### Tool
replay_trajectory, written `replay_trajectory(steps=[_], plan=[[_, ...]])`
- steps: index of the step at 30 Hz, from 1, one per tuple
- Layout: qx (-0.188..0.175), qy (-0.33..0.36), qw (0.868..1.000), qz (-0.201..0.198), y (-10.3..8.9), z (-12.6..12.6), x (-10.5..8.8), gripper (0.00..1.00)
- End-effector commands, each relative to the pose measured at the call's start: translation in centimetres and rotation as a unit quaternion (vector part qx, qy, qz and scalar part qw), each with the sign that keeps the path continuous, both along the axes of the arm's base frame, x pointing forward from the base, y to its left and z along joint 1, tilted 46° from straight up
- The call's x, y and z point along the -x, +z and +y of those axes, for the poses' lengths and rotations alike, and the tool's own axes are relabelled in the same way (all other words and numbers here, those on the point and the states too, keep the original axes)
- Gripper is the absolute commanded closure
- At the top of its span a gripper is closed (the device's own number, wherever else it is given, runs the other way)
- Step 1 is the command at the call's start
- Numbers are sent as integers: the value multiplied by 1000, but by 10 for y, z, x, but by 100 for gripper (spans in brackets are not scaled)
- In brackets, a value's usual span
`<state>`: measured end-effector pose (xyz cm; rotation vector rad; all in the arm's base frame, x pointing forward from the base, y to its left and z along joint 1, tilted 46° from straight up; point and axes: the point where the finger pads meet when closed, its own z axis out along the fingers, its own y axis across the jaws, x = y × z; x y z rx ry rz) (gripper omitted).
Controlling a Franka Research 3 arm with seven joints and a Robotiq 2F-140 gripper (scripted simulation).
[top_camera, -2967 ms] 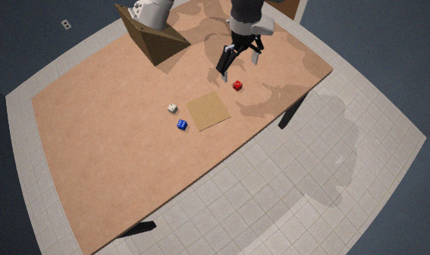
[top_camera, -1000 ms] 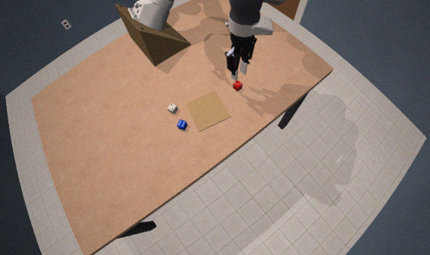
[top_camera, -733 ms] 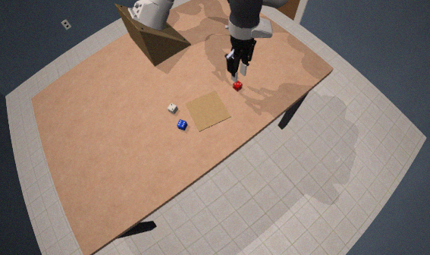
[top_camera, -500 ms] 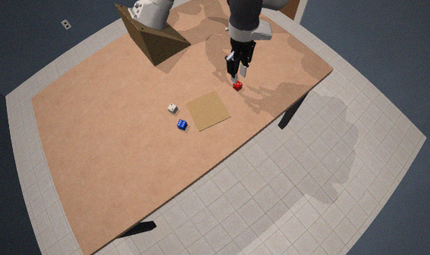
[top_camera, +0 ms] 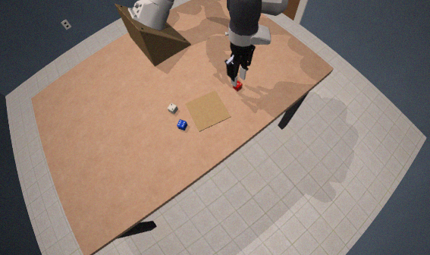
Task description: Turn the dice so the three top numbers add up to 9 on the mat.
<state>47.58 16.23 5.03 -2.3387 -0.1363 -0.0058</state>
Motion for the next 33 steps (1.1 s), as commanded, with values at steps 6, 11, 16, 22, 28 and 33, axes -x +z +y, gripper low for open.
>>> replay_trajectory(steps=[6,11,16,22,28,33], plan=[[2,0,1000,-4,-5,4,-1,72],[2,0,1000,-4,-6,5,-1,72],[2,0,1000,-4,-6,5,-1,72],[2,0,1000,-4,-6,5,-1,72],[2,0,1000,-4,-6,5,-1,72],[2,0,1000,-4,-6,5,-1,72]])
